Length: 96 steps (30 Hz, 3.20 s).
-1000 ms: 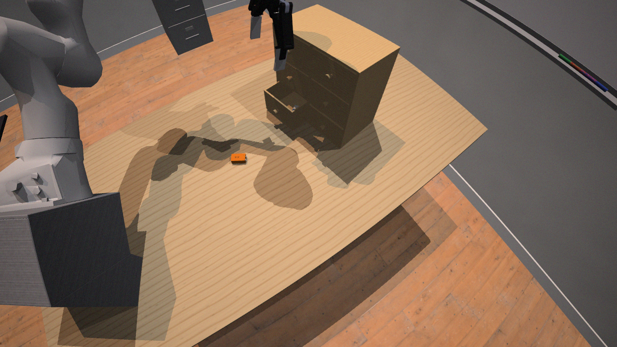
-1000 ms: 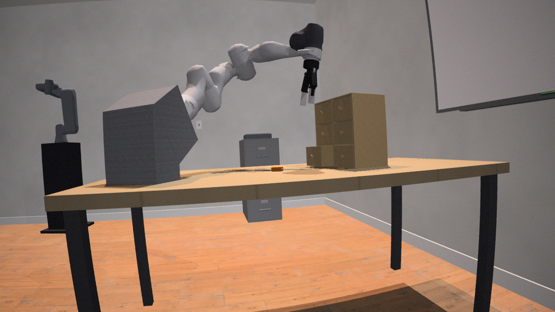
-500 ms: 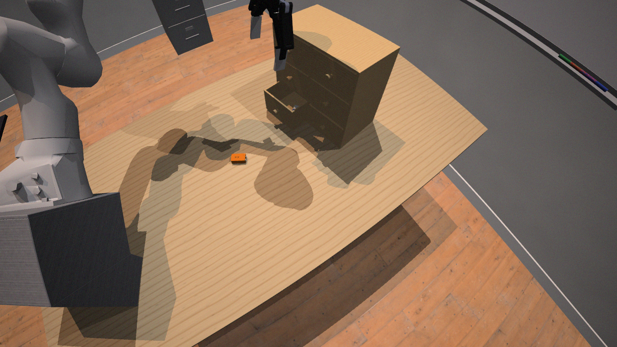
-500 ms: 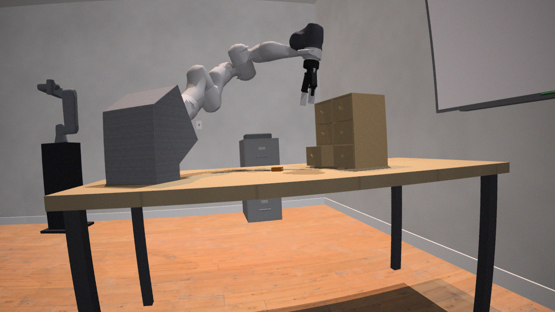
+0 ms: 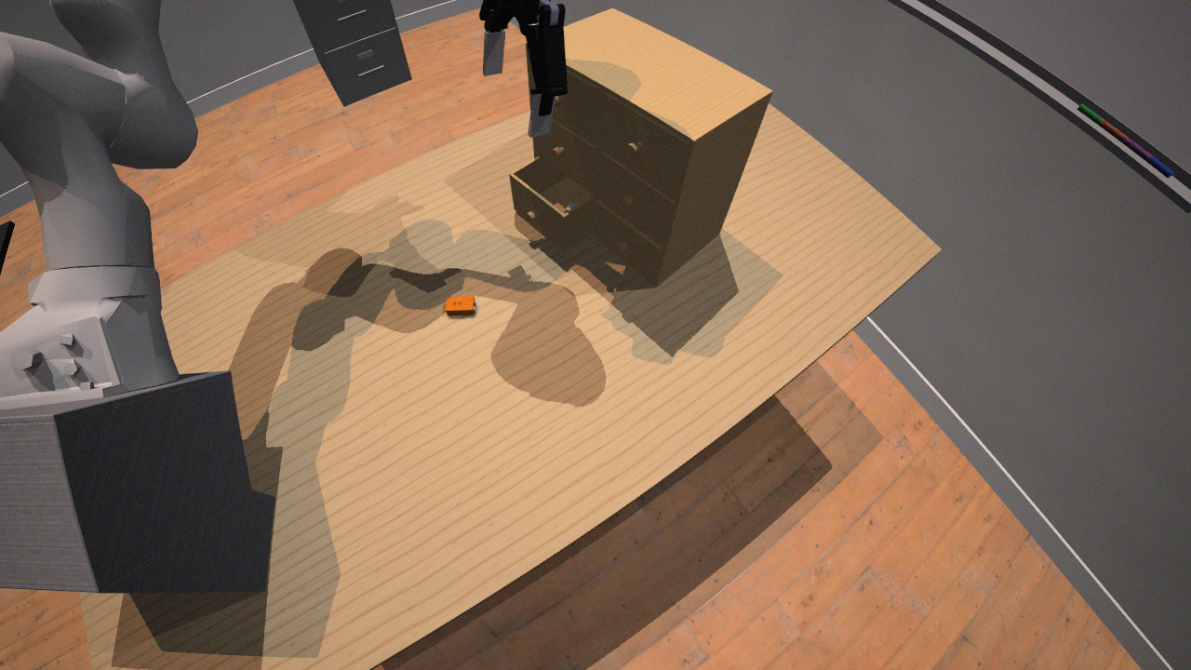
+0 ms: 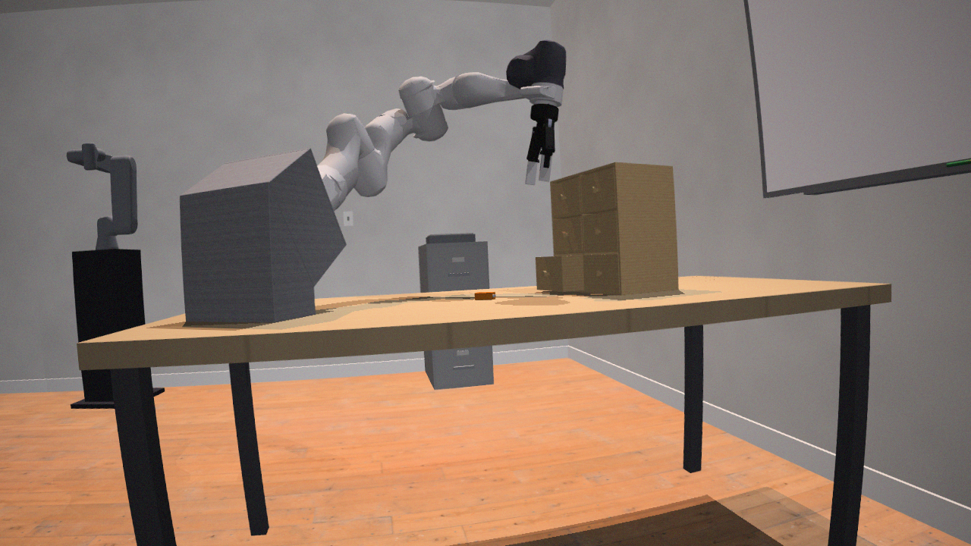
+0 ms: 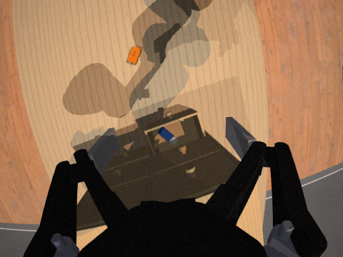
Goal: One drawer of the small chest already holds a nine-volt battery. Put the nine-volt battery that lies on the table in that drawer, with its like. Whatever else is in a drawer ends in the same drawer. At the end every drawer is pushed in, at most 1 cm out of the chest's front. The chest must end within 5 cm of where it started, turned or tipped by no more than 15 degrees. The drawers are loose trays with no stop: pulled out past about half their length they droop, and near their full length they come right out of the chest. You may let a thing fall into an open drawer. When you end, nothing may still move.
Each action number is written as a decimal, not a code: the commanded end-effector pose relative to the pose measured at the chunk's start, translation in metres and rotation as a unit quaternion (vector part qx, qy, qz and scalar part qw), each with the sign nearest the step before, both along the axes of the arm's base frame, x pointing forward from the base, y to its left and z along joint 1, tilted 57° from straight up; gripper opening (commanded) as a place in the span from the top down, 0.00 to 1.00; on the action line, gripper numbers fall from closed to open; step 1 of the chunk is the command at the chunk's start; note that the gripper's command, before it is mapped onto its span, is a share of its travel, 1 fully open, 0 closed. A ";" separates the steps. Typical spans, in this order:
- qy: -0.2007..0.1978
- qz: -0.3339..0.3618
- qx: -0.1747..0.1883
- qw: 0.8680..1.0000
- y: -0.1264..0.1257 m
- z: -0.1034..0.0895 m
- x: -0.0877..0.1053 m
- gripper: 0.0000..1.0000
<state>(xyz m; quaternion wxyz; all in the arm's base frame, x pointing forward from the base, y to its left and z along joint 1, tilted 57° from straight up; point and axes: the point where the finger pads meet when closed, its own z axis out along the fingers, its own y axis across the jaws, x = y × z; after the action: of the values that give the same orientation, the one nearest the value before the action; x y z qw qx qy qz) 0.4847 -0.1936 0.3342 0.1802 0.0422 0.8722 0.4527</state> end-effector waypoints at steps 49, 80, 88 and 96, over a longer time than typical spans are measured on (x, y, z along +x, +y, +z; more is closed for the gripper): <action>-0.093 -0.007 -0.064 0.994 -0.037 0.003 -0.103 0.00; -0.118 -0.009 -0.081 0.990 -0.048 0.004 -0.131 0.00; -0.118 -0.009 -0.081 0.990 -0.048 0.004 -0.131 0.00; -0.118 -0.009 -0.081 0.990 -0.048 0.004 -0.131 0.00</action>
<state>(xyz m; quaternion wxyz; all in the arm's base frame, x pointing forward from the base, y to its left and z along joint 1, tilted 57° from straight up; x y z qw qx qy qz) 0.3551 -0.2428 0.3386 0.2897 -0.0149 0.8783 0.3800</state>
